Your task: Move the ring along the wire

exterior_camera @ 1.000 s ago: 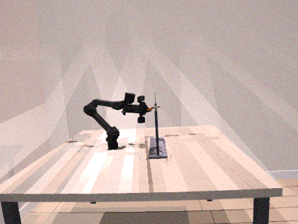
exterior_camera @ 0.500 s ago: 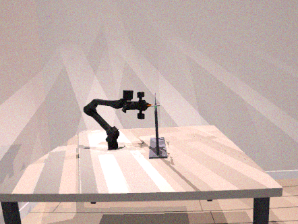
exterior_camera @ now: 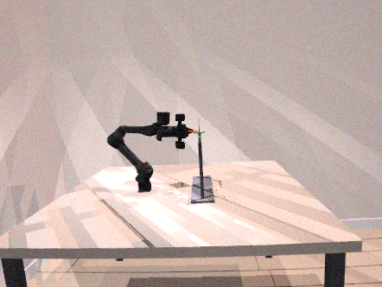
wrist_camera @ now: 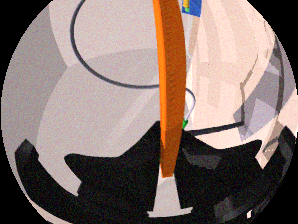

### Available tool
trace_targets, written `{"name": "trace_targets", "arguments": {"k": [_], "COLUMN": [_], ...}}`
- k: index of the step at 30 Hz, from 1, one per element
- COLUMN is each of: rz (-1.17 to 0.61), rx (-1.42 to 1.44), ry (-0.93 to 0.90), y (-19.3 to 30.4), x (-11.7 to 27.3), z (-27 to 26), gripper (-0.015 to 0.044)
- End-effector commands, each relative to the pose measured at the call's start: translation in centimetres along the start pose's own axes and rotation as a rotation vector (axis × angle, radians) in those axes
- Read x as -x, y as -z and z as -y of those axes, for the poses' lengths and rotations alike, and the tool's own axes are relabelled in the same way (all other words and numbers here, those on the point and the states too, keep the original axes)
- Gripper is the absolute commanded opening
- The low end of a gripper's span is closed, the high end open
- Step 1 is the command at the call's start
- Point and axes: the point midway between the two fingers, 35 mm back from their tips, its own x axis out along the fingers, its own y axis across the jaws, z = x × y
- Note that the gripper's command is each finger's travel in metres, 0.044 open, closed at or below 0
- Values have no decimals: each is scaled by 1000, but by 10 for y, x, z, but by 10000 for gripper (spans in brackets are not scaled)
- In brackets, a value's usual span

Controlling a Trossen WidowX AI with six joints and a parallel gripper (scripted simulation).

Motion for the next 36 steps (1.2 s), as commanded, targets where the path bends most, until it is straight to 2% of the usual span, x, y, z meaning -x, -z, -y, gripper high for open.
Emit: {"name": "trace_targets", "arguments": {"k": [1,36], "rz": [-2,36], "rx": [21,462], "ry": [12,362], "y": [-1,-7], "x": [0,3], "z": [-3,20], "gripper": [-150,-150]}}
